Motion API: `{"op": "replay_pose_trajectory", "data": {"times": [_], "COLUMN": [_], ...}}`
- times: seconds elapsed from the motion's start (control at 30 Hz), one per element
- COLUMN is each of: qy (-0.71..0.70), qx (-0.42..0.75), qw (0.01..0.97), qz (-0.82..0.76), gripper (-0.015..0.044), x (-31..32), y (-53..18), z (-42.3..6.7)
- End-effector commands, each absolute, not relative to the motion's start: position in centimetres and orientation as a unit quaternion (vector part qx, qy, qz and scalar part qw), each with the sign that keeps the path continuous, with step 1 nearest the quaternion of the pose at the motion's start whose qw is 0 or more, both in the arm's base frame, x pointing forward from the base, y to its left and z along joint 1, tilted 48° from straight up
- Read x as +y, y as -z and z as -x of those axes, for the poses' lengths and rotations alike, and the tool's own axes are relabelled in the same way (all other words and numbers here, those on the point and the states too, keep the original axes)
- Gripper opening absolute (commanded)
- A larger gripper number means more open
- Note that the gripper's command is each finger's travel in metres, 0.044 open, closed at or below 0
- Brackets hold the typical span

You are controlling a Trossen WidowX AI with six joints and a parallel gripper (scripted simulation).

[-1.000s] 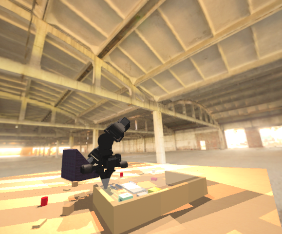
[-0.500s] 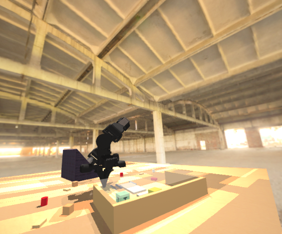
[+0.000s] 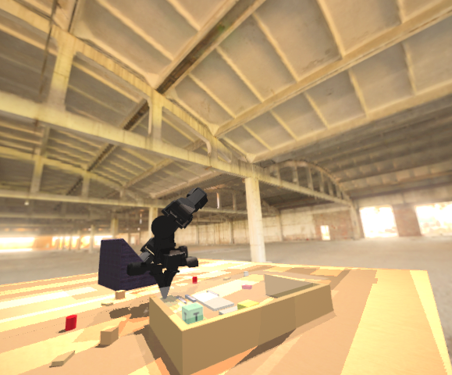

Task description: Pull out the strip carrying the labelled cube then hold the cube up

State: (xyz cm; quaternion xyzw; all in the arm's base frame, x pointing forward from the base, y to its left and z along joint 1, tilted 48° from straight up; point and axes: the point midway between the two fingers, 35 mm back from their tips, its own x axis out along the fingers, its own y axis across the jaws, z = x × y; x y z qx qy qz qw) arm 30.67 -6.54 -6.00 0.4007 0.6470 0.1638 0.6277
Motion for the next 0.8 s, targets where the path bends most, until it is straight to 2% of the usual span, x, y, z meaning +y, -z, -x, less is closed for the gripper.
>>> {"op": "replay_pose_trajectory", "data": {"times": [0.0, 0.77], "qy": [-0.167, -0.167], "qx": [0.656, 0.657], "qw": [0.618, 0.618], "qz": [-0.399, -0.399], "gripper": [0.0, 0.0], "x": [-5.7, -4.7], "y": [6.1, 5.5], "z": [-29.5, -26.2]}}
